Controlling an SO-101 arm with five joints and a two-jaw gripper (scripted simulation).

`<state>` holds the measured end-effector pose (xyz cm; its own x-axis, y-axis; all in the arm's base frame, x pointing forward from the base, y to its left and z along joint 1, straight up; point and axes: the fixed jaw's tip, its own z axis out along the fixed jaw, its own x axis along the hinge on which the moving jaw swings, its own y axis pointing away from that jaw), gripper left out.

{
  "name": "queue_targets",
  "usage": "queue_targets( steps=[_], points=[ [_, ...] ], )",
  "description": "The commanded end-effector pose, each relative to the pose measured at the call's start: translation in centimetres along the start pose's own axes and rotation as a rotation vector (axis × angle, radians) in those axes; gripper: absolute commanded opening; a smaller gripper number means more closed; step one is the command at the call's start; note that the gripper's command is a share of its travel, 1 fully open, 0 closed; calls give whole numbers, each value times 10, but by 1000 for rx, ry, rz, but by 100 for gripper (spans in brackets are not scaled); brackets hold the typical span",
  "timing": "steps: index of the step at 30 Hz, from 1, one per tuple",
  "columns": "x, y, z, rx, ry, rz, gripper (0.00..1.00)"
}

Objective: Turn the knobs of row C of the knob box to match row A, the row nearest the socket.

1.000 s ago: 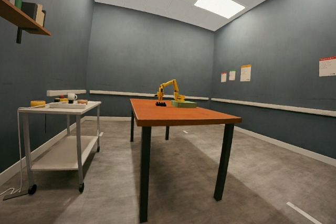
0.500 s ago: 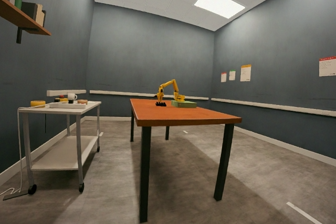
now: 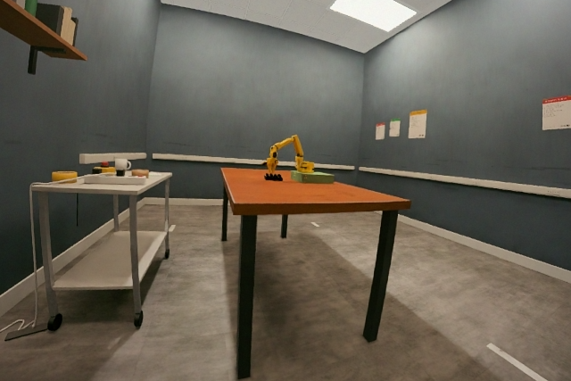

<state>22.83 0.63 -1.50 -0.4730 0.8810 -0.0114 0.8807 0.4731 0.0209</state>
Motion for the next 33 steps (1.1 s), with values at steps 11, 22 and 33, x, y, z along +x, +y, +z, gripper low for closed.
queue_targets(
  steps=[11,22,33],
  points=[
    [5,-4,20,20,11,0,10],
    [5,-5,25,20,11,0,10],
    [7,-9,37,20,11,0,10]
  ],
)
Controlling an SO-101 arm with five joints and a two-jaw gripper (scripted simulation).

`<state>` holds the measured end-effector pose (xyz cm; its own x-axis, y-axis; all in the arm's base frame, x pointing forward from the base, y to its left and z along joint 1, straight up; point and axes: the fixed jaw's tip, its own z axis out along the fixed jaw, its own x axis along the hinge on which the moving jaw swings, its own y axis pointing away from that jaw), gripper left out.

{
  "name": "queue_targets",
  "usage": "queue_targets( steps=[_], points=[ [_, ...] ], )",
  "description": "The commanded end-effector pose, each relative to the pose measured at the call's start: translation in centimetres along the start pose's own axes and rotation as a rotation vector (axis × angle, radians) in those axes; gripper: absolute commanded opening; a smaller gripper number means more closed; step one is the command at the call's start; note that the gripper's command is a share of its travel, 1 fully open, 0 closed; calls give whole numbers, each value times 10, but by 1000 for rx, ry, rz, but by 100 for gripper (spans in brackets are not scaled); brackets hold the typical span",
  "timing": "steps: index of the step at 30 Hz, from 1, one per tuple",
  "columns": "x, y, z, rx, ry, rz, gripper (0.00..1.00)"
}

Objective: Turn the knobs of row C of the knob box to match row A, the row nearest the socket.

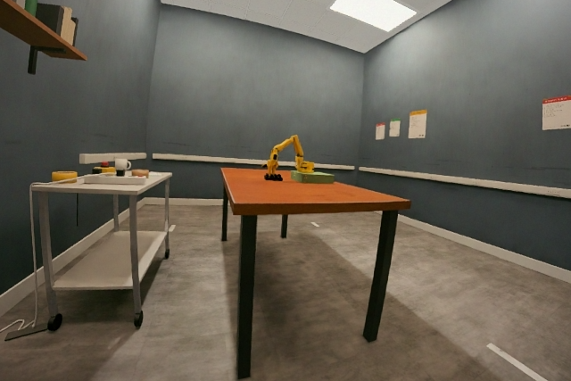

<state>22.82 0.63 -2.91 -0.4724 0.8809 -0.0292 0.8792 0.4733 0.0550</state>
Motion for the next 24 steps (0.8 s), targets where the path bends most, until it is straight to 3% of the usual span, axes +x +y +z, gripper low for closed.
queue_targets(
  steps=[1,24],
  points=[
    [7,-9,22,55,29,0,10],
    [8,-12,22,54,29,0,10]
  ],
)
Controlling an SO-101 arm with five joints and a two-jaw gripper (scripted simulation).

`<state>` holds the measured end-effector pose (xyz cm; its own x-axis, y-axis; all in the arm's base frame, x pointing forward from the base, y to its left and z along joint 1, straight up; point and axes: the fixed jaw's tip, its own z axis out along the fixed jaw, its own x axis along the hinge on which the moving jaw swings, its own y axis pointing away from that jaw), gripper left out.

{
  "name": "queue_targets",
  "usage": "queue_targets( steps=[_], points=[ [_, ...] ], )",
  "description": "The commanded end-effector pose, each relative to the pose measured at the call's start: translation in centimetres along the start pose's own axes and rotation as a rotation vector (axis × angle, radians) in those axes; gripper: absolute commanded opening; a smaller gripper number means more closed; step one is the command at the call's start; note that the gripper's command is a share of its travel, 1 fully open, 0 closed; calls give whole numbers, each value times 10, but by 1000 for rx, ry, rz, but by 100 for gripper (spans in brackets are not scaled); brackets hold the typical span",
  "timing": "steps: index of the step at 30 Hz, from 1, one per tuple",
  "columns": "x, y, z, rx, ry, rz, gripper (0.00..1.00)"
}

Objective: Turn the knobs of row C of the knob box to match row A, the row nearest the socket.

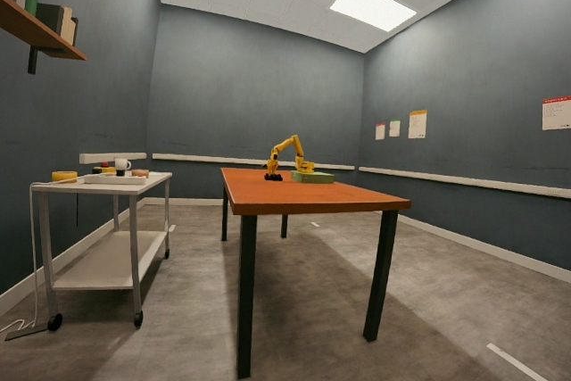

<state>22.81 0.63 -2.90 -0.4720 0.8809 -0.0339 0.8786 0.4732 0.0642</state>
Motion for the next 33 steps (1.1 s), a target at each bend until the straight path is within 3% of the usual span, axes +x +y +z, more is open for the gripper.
queue_targets(
  steps=[1,33],
  points=[
    [8,-12,22,64,34,0,10],
    [8,-14,22,64,34,0,4]
  ],
)
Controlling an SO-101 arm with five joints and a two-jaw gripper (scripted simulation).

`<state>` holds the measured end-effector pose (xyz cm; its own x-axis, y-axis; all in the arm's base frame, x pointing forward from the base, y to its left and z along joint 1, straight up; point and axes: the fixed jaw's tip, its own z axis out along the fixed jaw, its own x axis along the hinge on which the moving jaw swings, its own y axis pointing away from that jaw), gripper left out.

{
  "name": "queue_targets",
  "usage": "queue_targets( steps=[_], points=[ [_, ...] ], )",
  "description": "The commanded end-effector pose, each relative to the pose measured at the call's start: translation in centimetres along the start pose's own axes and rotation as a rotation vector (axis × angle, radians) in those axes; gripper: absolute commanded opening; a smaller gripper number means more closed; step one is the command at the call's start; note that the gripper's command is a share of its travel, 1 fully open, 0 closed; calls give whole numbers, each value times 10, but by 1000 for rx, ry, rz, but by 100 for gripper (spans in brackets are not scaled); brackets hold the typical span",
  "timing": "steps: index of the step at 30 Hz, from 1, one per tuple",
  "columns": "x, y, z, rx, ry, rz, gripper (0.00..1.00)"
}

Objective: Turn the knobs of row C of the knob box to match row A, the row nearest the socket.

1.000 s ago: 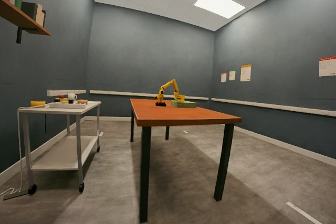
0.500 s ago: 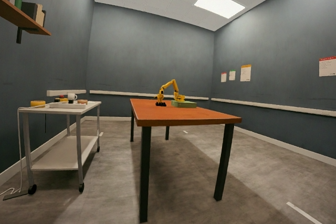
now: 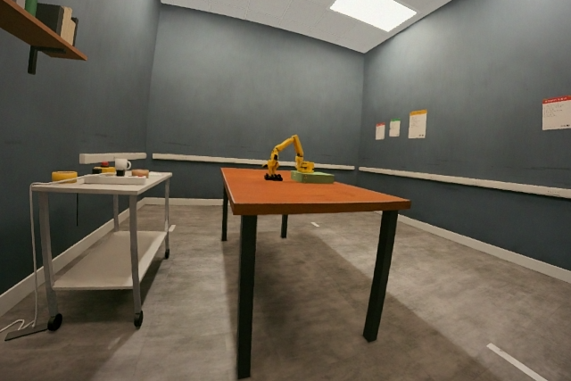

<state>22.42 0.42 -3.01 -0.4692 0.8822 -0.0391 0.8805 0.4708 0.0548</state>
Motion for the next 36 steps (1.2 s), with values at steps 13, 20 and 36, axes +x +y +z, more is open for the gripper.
queue_targets(
  steps=[13,20,36],
  points=[
    [9,-9,21,54,39,-3,1],
    [9,-9,21,52,41,-91,1],
    [10,-10,21,47,47,-335,1]
  ],
)
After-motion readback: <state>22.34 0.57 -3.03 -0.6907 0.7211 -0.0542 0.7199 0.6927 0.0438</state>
